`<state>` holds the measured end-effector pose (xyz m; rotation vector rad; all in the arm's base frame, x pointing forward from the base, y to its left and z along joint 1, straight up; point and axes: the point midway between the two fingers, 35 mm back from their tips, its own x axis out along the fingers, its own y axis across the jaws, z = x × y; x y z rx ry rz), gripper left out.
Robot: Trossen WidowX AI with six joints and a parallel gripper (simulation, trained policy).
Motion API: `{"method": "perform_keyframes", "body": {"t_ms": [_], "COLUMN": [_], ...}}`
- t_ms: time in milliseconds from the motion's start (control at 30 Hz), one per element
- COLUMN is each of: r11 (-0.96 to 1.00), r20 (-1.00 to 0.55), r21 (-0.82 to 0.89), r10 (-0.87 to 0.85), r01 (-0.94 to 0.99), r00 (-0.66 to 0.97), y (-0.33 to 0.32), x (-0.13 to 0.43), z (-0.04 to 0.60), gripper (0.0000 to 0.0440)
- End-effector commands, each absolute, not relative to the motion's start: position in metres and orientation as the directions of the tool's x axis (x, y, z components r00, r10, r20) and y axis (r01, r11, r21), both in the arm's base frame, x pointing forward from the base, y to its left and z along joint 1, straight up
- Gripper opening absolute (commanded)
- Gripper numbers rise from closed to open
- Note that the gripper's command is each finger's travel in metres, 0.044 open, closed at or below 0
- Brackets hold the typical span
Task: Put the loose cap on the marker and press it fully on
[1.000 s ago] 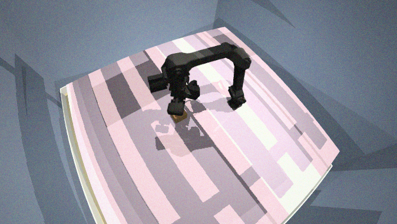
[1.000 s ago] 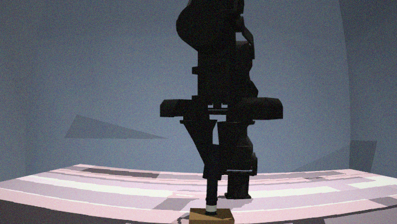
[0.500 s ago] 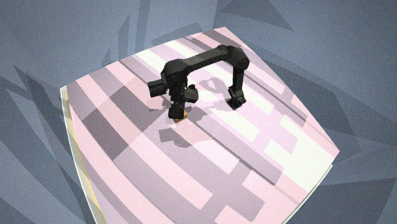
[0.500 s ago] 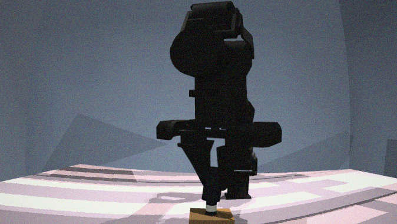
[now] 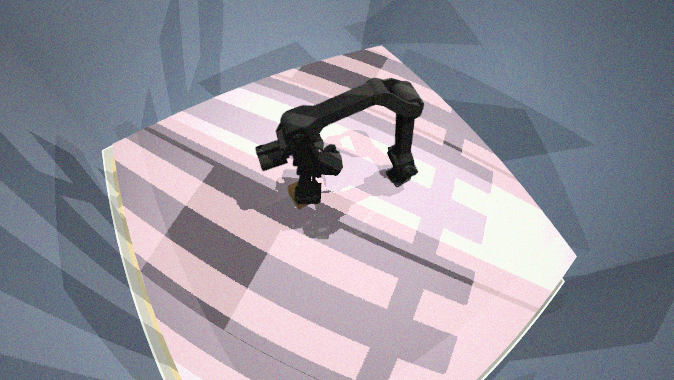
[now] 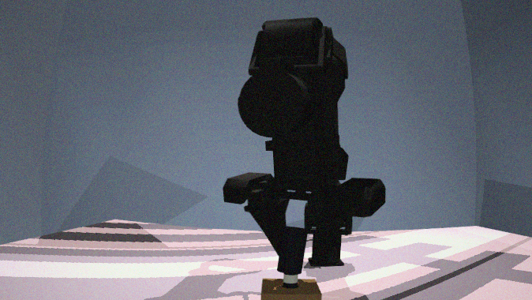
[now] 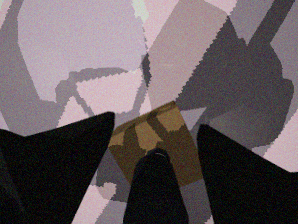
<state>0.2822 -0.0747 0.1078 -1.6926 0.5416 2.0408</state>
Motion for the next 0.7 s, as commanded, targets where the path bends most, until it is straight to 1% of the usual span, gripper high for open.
{"method": "perform_keyframes", "body": {"t_ms": [0,133,167,667], "r11": [-0.836,-0.841,-0.842,-0.855], "r20": [-0.984,-0.987,-0.988,-0.998], "r21": [0.014,0.001,-0.004,-0.064], "r10": [0.087,0.087,0.086,0.066], "r01": [-0.548,-0.541,-0.540,-0.514], "r00": [-0.158,-0.137,-0.128,0.013], "y": [-0.072,-0.071,-0.071,-0.074], "x": [0.277,0.275,0.276,0.284], "z": [0.110,0.113,0.114,0.157], "gripper": [0.0330,0.0433,0.0440,0.0440]}}
